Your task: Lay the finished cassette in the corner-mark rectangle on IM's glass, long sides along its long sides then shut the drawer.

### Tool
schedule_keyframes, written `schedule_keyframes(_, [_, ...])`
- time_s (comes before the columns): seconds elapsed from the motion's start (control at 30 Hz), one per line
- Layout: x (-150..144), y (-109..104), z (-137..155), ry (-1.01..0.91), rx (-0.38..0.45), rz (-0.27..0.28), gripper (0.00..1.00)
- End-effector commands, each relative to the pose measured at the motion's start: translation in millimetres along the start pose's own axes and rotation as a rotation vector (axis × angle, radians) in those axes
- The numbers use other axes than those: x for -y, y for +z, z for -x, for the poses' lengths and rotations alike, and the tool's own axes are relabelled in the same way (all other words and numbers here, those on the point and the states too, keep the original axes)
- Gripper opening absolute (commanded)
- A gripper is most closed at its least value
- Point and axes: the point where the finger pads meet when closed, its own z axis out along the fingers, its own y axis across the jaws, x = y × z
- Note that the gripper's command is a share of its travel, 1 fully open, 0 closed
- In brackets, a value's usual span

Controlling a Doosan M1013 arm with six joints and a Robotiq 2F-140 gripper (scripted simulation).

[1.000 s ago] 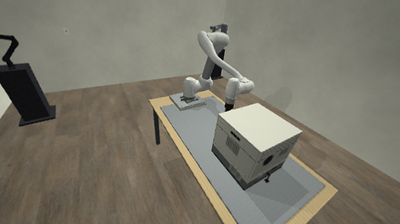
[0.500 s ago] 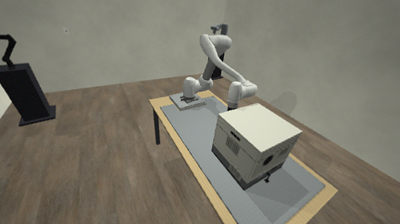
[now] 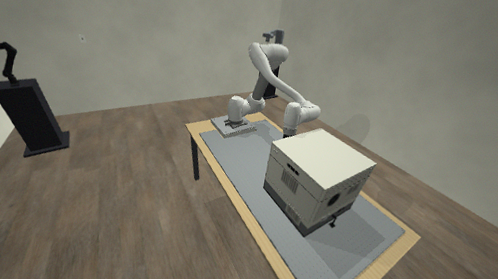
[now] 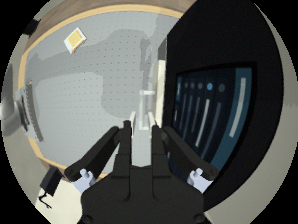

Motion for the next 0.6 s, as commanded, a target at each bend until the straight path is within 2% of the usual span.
schedule_keyframes(0.0, [0.0, 1.8, 0.0, 0.0, 0.0, 0.0, 0.27])
schedule_keyframes(0.57, [0.0, 21.8, 0.0, 0.0, 0.0, 0.0, 0.27])
